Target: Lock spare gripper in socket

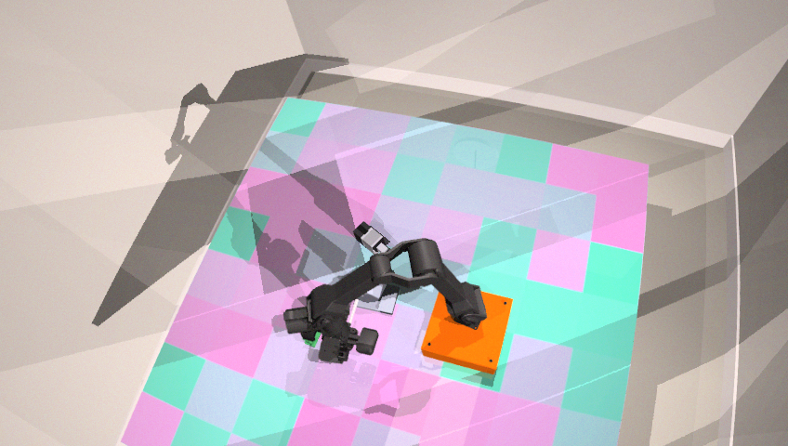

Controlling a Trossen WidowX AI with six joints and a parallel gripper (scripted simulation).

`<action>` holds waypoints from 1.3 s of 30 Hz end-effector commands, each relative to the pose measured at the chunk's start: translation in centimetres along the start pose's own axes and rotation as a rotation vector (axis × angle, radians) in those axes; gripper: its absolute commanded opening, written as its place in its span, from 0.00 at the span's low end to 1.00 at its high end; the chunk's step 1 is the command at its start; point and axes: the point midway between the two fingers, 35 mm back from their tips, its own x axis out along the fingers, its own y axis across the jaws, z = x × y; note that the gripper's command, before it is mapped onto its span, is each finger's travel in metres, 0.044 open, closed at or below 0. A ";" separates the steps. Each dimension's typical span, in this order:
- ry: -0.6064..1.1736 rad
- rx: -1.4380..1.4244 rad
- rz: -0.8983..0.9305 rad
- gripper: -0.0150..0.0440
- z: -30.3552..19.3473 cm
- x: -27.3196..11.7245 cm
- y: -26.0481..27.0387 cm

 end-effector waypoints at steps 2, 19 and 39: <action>0.004 0.002 -0.001 0.25 0.5 0.0 -0.1; 0.011 0.000 0.022 0.25 0.8 -2.0 0.4; 0.015 0.021 0.027 0.25 1.6 -2.0 -2.0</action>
